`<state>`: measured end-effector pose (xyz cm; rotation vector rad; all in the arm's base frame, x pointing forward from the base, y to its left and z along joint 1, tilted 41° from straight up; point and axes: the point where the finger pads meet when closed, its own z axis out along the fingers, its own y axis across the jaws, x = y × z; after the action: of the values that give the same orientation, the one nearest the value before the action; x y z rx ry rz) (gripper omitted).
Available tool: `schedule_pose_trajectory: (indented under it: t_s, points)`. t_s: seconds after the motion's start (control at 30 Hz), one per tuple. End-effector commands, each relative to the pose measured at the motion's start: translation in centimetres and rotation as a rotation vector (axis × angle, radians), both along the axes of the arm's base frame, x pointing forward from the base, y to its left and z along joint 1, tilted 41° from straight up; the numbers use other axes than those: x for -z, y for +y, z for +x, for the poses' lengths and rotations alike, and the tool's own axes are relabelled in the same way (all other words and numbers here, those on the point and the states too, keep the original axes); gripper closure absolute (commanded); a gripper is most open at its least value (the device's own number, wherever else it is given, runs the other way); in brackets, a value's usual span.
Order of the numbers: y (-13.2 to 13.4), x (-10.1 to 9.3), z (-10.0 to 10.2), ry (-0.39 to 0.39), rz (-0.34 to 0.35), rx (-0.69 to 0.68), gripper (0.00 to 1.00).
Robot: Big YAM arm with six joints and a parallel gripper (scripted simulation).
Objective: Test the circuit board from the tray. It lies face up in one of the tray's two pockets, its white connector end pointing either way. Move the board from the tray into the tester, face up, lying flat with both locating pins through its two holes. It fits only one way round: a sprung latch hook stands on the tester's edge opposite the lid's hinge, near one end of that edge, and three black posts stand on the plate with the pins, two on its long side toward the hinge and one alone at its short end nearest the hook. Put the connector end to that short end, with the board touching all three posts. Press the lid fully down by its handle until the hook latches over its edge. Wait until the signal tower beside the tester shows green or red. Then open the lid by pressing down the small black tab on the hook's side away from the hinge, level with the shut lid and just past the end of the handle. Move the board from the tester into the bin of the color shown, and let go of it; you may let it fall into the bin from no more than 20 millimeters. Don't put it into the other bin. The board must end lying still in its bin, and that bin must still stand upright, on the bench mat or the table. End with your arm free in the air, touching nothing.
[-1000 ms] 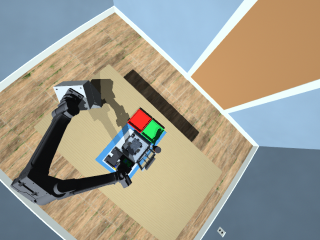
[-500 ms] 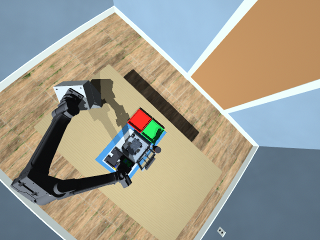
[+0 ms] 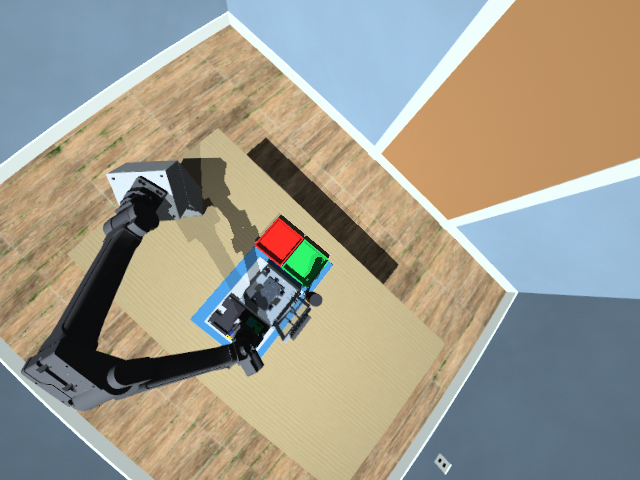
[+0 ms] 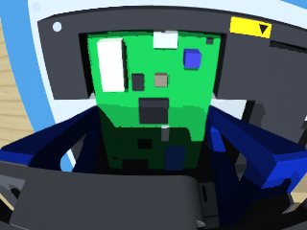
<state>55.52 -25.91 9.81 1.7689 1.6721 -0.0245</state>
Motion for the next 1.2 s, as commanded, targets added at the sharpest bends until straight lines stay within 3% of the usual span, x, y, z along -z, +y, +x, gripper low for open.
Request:
schedule_pose_trajectory:
  t_s: [0.0,0.97,1.07,1.17]
  points:
    - [-1.0,-1.4,0.7,-0.032,-0.014,0.005,0.28]
    - [2.0,-3.6,-0.8,-0.027,-0.007,-0.008,0.28]
    - [2.0,-2.9,-0.7,-0.012,-0.004,-0.011,0.28]
    - [2.2,-3.9,-1.0,-0.027,-0.007,-0.009,0.28]
